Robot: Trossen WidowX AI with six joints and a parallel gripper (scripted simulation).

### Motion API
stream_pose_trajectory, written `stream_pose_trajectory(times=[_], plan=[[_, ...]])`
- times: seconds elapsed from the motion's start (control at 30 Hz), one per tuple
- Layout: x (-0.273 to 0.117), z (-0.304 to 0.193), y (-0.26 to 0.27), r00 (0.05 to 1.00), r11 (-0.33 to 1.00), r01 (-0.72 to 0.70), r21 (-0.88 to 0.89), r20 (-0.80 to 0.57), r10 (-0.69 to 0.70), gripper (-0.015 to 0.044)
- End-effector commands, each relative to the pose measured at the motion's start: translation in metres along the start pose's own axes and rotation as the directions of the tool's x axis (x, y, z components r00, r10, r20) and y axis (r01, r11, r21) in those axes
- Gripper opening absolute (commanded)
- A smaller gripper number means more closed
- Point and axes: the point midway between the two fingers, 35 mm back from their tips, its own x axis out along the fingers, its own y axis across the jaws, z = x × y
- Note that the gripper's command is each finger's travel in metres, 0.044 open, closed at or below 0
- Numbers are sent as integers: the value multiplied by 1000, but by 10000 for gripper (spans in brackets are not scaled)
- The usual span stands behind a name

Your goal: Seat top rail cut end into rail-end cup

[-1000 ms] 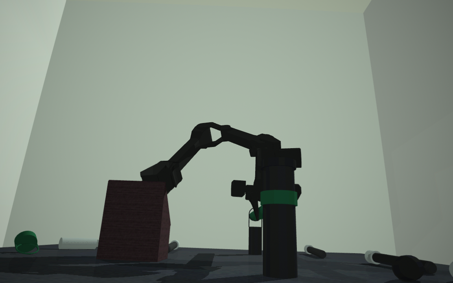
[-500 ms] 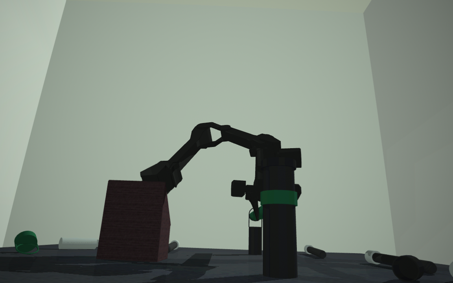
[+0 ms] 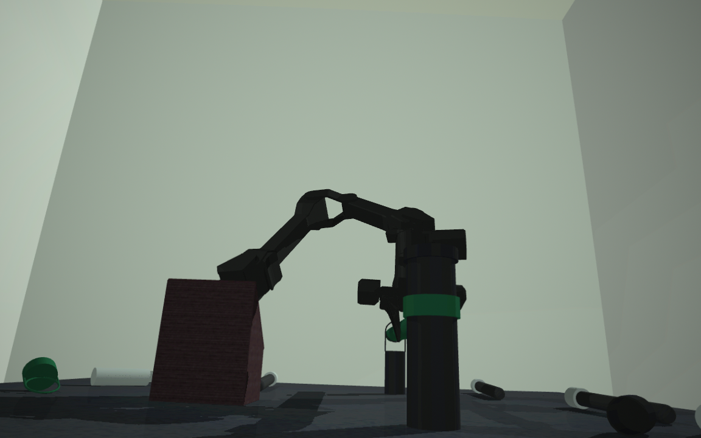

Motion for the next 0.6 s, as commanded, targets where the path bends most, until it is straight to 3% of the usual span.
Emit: stream_pose_trajectory(times=[0.0, 0.57], plan=[[0, 0, 0, 1000, 1000, 1, 0, -1, -1, 0], [-2, -1, 0, 1000, 1000, 1, 0, -5, -1, 0]])
